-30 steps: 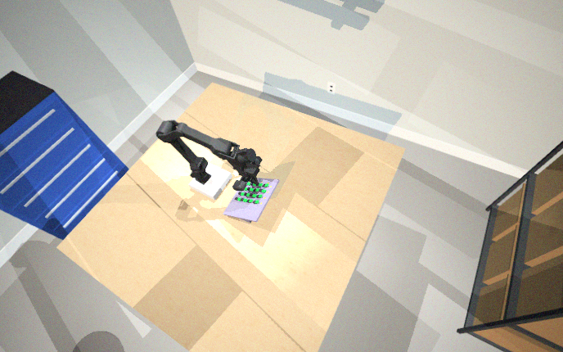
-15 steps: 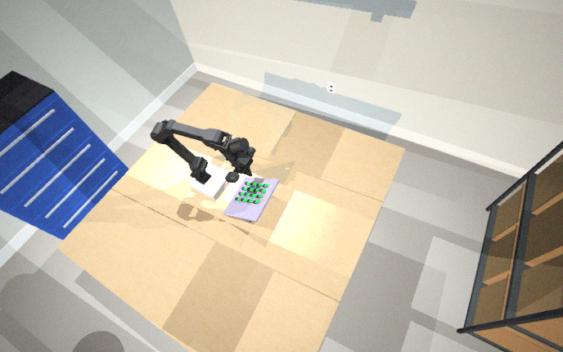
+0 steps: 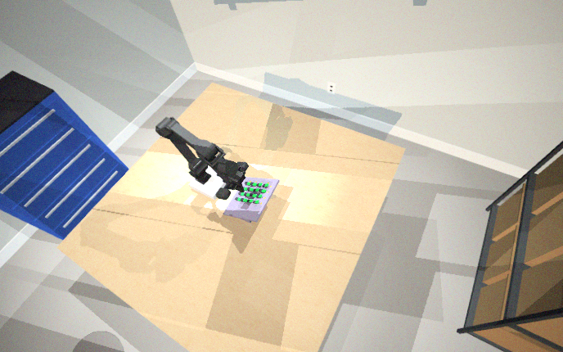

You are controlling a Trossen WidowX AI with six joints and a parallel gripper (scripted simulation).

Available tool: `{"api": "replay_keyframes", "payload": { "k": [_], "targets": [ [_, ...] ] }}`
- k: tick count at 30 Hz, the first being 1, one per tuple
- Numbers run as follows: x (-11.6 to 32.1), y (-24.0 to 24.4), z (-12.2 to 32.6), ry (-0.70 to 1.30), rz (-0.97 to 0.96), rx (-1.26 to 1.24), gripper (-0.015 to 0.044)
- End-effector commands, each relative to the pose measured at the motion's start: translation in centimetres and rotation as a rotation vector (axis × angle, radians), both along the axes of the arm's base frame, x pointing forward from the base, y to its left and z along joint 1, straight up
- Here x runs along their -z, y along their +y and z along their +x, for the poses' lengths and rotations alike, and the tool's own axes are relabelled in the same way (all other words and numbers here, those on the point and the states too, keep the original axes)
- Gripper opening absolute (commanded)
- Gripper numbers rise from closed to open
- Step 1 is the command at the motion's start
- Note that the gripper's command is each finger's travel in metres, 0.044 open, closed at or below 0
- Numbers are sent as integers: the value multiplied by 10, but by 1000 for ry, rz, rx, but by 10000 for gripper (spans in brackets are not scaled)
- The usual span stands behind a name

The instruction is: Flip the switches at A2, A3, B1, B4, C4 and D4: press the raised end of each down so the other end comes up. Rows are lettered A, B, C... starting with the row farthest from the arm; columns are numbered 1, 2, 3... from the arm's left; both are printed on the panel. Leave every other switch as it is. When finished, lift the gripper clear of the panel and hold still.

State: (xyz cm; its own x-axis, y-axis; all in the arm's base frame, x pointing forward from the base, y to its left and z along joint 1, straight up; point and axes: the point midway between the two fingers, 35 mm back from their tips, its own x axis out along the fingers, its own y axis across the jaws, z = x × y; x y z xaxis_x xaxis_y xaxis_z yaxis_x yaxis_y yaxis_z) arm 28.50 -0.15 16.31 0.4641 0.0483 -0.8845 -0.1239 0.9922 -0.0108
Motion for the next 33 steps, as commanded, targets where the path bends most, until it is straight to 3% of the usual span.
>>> {"api": "replay_keyframes", "payload": {
  "k": [1, 4, 33],
  "targets": [
    [8, -4, 7, 5, 3, -13, 0],
    [29, -2, 18, 22, 0, -13, 0],
    [50, -1, 29, 21, 1, -13, 0]
  ]
}}
